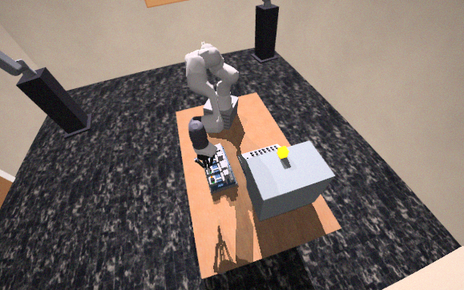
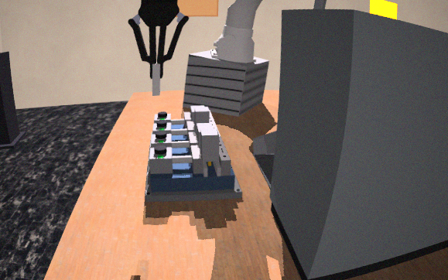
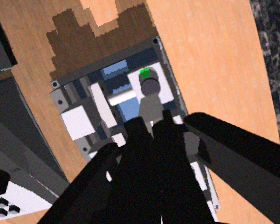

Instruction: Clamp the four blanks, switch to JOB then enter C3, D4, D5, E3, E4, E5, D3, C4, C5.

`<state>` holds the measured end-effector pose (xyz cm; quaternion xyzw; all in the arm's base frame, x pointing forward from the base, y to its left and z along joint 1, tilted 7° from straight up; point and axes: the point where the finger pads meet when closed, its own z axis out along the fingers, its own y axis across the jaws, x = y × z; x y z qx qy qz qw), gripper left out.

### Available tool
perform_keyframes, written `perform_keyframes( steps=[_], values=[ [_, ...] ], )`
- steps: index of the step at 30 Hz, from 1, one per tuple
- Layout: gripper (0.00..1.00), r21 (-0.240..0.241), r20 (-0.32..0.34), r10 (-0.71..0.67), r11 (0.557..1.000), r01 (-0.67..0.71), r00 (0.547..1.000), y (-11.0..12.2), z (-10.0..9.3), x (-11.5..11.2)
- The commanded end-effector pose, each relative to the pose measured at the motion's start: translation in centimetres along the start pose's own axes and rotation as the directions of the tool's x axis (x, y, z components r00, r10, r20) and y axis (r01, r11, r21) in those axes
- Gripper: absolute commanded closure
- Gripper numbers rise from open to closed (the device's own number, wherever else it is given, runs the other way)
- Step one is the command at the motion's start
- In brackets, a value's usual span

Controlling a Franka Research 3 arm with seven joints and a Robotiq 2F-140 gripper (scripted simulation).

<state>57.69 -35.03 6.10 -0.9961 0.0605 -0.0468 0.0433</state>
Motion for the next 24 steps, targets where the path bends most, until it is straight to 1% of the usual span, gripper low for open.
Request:
perform_keyframes(
  steps=[1,5,24],
  values=[
    [1.00,0.010,0.014,-0.011,1.000,0.010,1.000,-0.30,-0.14,-0.45],
    [1.00,0.010,0.014,-0.011,1.000,0.010,1.000,-0.30,-0.38,-0.45],
    [1.00,0.010,0.014,-0.011,1.000,0.010,1.000,-0.30,-0.39,-0.45]
  ],
)
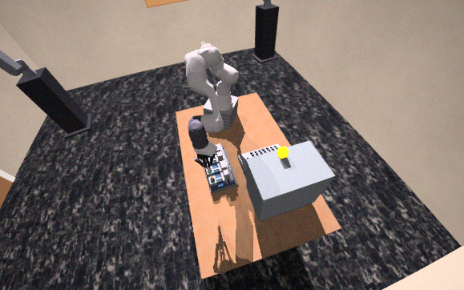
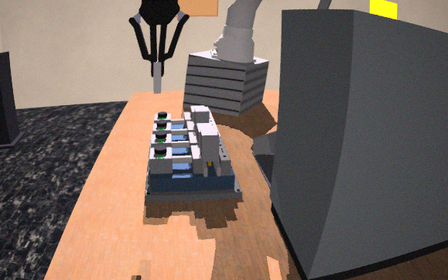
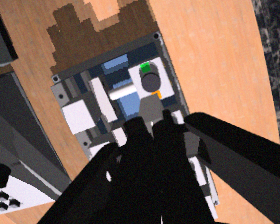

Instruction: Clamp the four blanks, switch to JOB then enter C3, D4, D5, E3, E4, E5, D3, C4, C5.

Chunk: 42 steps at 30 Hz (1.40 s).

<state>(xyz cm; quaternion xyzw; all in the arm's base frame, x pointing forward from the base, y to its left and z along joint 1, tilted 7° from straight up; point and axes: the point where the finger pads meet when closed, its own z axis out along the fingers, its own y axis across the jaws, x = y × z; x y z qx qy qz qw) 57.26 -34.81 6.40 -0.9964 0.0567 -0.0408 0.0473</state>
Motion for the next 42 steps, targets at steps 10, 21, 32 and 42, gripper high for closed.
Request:
perform_keyframes(
  steps=[10,21,32,42],
  values=[
    [1.00,0.002,0.001,-0.004,1.000,0.004,1.000,-0.1,-0.1,0.0],
    [1.00,0.002,0.001,-0.004,1.000,0.004,1.000,-0.1,-0.7,0.0],
    [1.00,0.002,0.001,-0.004,1.000,0.004,1.000,-0.1,-5.0,0.0],
    [1.00,0.002,-0.017,-0.003,1.000,0.003,1.000,-1.9,-5.1,-0.4]
  ],
)
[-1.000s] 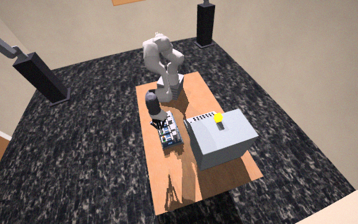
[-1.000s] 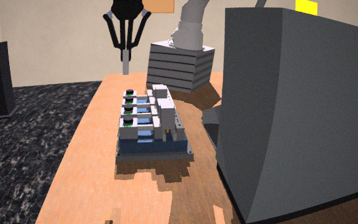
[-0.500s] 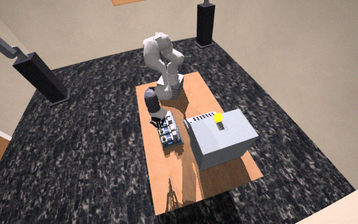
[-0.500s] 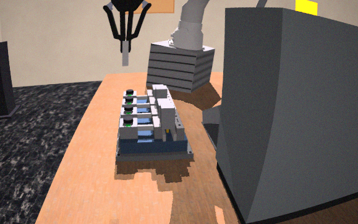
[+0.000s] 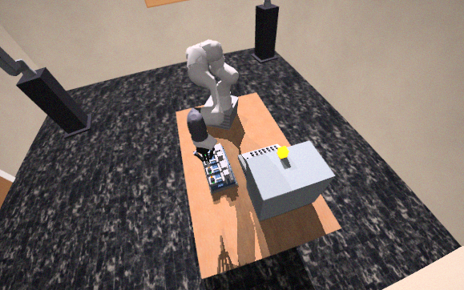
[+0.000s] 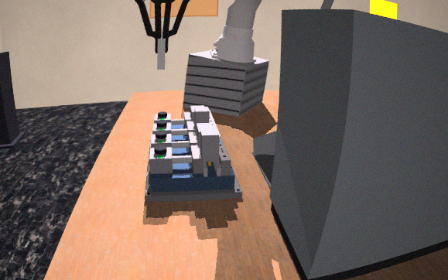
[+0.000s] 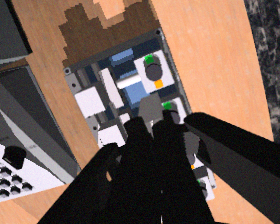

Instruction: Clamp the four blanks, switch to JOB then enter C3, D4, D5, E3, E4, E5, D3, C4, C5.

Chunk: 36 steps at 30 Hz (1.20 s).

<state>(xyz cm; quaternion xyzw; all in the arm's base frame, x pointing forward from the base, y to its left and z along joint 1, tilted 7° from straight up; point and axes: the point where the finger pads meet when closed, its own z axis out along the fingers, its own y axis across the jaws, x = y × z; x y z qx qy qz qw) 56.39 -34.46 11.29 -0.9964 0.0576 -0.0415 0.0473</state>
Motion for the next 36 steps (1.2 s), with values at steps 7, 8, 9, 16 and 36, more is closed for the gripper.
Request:
perform_keyframes(
  steps=[7,8,9,16,36],
  values=[
    [1.00,0.001,-0.065,-0.001,1.000,0.001,0.998,-6.2,-0.2,-1.0],
    [1.00,0.001,-0.080,0.000,1.000,0.000,0.997,-7.7,-0.2,-1.4],
    [1.00,0.001,-0.097,0.001,1.000,-0.001,0.995,-9.4,-0.2,-1.8],
    [1.00,0.000,-0.253,0.011,1.000,-0.011,0.967,-22.9,0.2,-5.6],
    [1.00,0.002,-0.431,0.022,1.000,-0.023,0.902,-44.8,-0.3,-9.8]
  ],
)
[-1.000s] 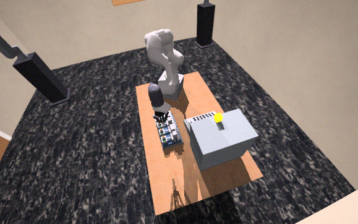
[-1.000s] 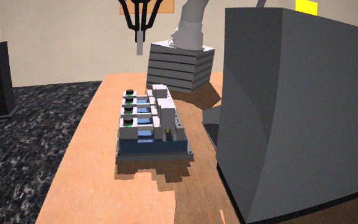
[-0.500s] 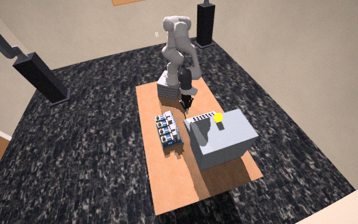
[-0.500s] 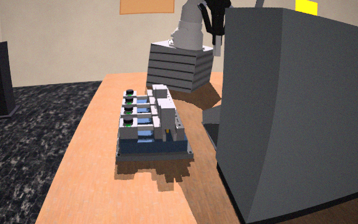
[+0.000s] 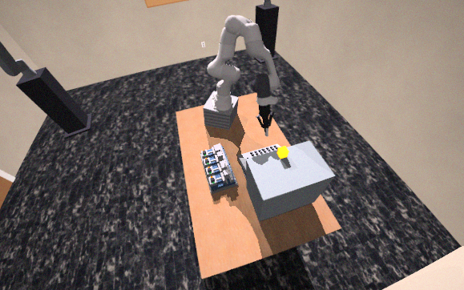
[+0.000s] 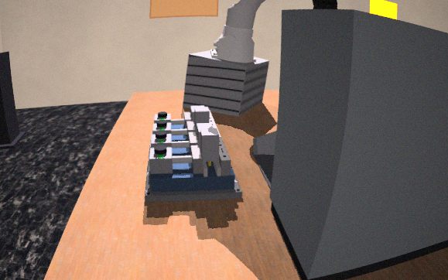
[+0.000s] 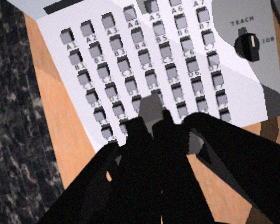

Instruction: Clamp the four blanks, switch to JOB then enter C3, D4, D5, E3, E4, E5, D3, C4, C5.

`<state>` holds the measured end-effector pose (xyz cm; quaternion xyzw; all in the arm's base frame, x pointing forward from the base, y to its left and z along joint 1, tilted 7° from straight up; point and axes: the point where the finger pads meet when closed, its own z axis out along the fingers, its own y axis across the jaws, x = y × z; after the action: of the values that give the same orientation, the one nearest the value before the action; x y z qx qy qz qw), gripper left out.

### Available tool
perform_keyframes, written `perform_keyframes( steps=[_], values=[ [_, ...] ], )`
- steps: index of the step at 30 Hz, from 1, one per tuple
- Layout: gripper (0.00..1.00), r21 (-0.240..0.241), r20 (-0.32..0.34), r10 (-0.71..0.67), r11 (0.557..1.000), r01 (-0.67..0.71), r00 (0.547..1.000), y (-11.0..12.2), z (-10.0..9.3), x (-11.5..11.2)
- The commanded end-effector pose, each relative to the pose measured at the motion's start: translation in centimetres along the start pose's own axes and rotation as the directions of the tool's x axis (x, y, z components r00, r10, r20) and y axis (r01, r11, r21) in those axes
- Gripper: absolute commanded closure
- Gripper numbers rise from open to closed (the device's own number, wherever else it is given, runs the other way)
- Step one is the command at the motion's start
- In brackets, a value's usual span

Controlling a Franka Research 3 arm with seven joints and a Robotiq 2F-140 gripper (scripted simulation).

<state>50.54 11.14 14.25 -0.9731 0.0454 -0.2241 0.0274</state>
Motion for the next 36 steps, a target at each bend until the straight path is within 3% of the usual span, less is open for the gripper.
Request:
perform_keyframes(
  steps=[1,9,16,18,21,36],
  values=[
    [1.00,0.001,-0.077,0.065,0.998,-0.065,0.995,0.0,-0.4,1.5],
    [1.00,0.001,-0.078,0.065,0.998,-0.065,0.995,0.5,0.0,1.3],
    [1.00,0.001,-0.078,0.065,0.998,-0.065,0.995,5.0,3.4,0.5],
    [1.00,0.001,-0.078,0.065,0.998,-0.065,0.995,5.0,3.4,0.5],
    [1.00,0.001,-0.079,0.065,0.998,-0.065,0.995,6.7,4.7,0.2],
    [1.00,0.001,-0.078,0.065,0.998,-0.065,0.995,8.9,6.4,-0.2]
  ],
)
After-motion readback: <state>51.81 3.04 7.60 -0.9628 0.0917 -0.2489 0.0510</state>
